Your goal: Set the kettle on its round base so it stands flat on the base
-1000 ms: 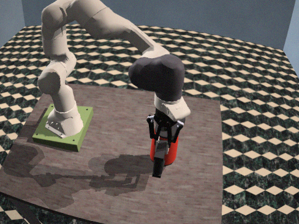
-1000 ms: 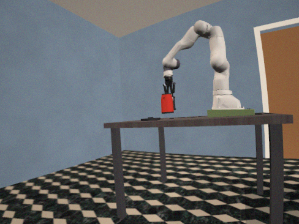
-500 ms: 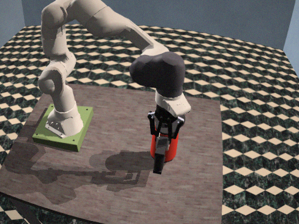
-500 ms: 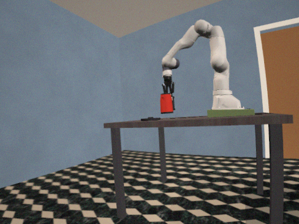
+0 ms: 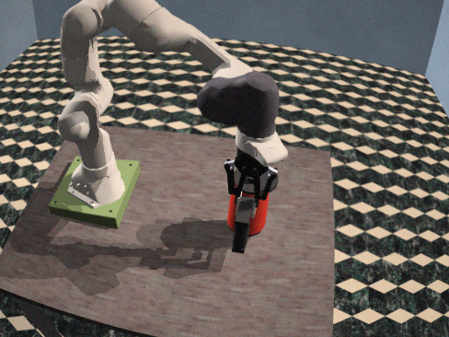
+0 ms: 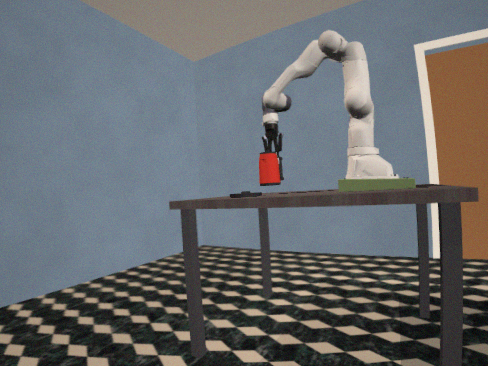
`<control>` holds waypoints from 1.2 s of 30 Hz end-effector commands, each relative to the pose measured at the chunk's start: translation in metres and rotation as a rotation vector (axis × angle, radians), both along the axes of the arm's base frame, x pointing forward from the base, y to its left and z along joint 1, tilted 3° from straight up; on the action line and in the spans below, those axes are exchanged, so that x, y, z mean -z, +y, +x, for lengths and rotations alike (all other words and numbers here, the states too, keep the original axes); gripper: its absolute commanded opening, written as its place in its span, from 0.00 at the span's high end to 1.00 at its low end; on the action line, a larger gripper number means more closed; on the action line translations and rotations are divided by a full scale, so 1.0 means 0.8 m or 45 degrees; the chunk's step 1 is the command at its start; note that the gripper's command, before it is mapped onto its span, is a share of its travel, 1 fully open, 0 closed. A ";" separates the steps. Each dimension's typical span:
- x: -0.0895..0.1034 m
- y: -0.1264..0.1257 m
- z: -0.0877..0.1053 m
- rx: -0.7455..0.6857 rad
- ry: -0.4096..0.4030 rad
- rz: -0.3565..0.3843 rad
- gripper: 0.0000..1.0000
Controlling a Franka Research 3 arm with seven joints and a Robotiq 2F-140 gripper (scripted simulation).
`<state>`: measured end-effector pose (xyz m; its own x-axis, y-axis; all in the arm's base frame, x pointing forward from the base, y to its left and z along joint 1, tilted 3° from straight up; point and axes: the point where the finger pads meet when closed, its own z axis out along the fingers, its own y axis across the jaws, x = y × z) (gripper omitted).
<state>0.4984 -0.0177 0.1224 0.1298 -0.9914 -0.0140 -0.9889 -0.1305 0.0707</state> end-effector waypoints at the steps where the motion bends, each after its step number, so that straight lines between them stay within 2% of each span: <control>1: -0.005 0.013 0.003 0.035 -0.017 -0.007 1.00; 4: -0.005 0.017 0.002 0.035 -0.017 -0.007 1.00; 19: -0.005 0.080 -0.008 0.035 -0.017 -0.007 1.00; 21: -0.005 0.080 -0.008 0.035 -0.017 -0.007 1.00; 36: -0.006 0.149 -0.019 0.035 -0.017 -0.007 1.00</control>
